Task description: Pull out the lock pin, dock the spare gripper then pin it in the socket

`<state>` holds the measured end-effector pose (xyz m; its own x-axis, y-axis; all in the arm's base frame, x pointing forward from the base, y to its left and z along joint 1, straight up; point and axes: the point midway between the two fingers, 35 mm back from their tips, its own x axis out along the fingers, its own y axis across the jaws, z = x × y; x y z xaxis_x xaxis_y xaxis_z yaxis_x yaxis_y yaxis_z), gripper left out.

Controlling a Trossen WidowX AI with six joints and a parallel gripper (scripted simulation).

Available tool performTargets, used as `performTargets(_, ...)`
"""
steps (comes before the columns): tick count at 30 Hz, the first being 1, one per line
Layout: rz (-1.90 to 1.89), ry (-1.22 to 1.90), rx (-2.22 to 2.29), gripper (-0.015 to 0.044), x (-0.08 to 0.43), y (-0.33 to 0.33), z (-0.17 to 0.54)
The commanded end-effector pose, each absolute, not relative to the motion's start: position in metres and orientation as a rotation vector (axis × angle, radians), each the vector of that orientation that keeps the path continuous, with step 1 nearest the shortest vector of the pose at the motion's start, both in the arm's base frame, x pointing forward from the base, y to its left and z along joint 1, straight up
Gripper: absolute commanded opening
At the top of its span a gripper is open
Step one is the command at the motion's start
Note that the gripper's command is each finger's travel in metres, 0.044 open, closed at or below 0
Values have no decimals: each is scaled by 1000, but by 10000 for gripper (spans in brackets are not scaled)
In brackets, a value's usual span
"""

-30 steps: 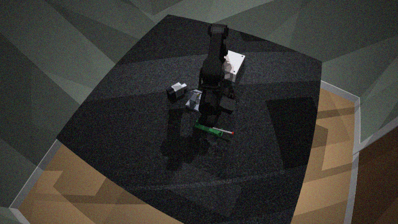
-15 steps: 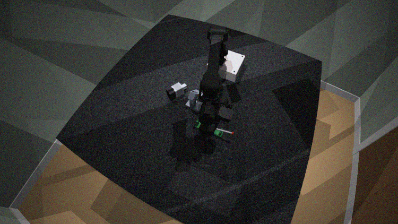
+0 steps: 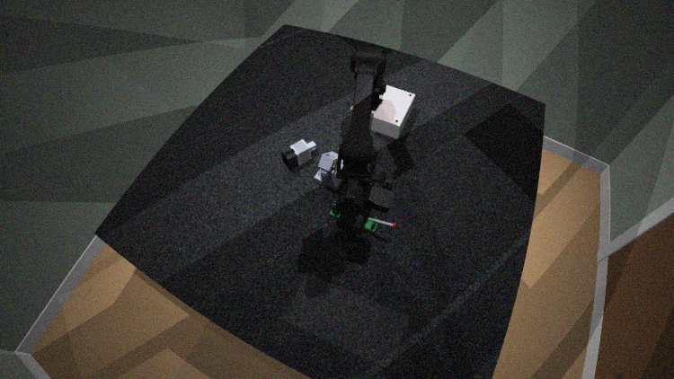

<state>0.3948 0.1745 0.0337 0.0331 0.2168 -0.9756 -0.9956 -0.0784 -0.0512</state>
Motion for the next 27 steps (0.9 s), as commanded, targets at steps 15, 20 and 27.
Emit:
performTargets(15,1345,984,-1126,180,394,175,-1)
performTargets(20,1345,984,-1126,180,394,175,-3)
performTargets(27,1345,984,-1126,180,394,175,-3)
